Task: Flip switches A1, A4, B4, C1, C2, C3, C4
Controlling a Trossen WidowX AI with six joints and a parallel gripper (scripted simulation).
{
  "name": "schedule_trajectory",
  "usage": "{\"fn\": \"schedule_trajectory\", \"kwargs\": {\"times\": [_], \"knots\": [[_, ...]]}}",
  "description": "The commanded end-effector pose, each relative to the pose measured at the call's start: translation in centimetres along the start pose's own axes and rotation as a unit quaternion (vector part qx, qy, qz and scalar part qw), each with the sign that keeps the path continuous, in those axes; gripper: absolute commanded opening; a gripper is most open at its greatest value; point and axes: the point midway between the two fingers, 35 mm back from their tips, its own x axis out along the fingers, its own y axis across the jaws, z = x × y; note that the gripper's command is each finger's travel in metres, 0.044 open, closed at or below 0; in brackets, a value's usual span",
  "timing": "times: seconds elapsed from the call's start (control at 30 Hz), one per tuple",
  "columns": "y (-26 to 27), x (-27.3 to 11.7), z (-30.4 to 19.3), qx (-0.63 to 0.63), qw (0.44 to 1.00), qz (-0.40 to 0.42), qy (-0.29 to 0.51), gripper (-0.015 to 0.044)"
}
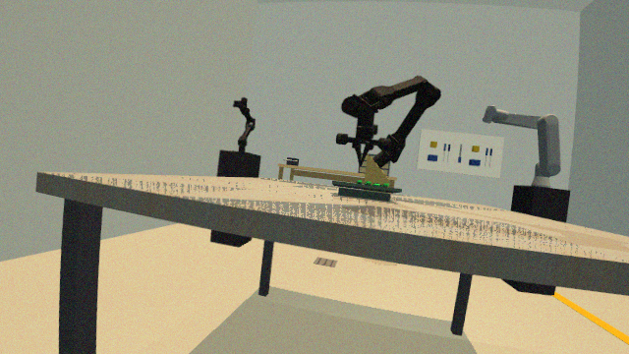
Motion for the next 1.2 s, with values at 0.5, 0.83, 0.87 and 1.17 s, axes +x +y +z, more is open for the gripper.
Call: {"fn": "schedule_trajectory", "kwargs": {"times": [0.5,0.83,0.87,1.17], "knots": [[8.7,-0.7,-4.2,-0.001,1.0,0.002,0.008,0.0],[8.7,2.8,-4.3,-0.001,1.0,0.003,-0.005,0.0],[8.7,2.8,-4.3,-0.001,1.0,0.003,-0.005,0.0],[8.7,3.7,-4.4,-0.001,1.0,0.003,-0.005,0.0]]}}
